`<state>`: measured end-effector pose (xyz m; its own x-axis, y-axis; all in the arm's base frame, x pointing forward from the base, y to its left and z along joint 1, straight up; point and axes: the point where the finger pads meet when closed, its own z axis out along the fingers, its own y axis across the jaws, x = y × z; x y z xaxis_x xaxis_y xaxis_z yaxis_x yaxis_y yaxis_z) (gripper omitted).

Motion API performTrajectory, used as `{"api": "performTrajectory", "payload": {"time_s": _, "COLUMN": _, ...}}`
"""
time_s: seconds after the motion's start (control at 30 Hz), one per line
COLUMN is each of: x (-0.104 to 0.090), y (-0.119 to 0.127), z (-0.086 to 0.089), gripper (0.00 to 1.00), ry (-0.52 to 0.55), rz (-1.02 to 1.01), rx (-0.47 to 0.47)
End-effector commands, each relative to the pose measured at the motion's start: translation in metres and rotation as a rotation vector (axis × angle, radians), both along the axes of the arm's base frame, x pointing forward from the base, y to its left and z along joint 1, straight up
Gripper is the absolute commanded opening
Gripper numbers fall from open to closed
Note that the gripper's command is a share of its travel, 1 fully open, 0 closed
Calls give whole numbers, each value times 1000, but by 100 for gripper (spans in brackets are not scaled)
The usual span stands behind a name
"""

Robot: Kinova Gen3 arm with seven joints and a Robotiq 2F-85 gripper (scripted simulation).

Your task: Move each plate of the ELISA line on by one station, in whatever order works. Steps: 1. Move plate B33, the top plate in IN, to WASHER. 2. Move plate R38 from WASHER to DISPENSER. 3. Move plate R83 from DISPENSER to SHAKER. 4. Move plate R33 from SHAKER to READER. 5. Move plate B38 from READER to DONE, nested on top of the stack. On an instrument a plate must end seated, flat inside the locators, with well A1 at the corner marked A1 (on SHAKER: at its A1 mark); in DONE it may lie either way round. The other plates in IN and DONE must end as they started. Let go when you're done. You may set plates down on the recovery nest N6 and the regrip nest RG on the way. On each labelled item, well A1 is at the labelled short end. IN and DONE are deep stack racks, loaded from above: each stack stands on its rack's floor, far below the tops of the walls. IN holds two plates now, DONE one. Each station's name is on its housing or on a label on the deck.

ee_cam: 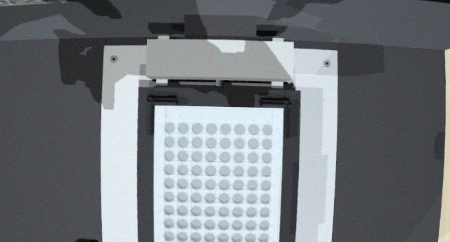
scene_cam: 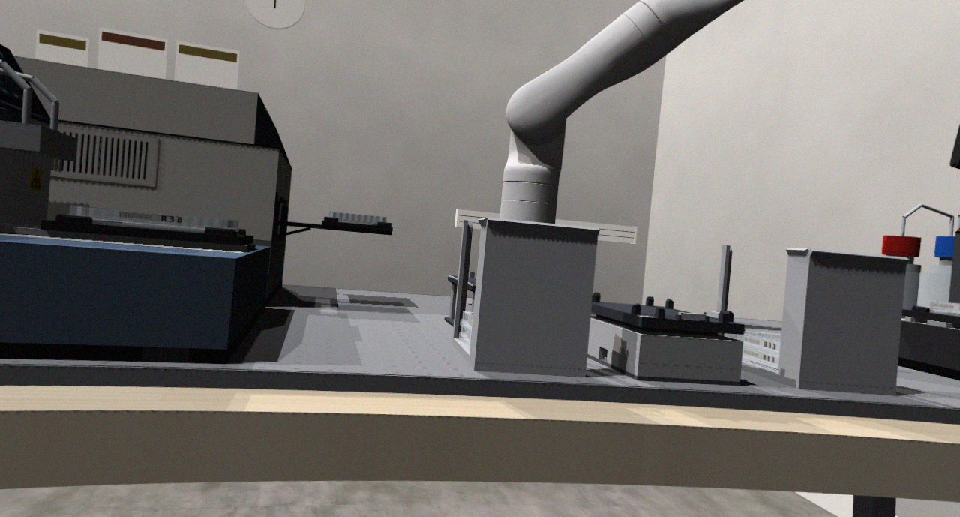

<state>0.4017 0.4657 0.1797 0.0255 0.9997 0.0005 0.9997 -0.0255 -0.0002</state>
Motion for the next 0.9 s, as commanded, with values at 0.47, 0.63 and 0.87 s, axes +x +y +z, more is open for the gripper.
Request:
{"api": "performTrajectory", "payload": {"time_s": 0.47, "x": 0, "y": 0, "z": -13, "gripper": 100, "ry": -2, "rz": 0, "rx": 2}}
{"api": "performTrajectory", "payload": {"time_s": 0.63, "x": 0, "y": 1, "z": -20, "gripper": 100, "ry": -2, "rz": 0, "rx": 2}}
{"api": "performTrajectory", "payload": {"time_s": 0.87, "x": 0, "y": 1, "z": -26, "gripper": 100, "ry": -2, "rz": 0, "rx": 2}}
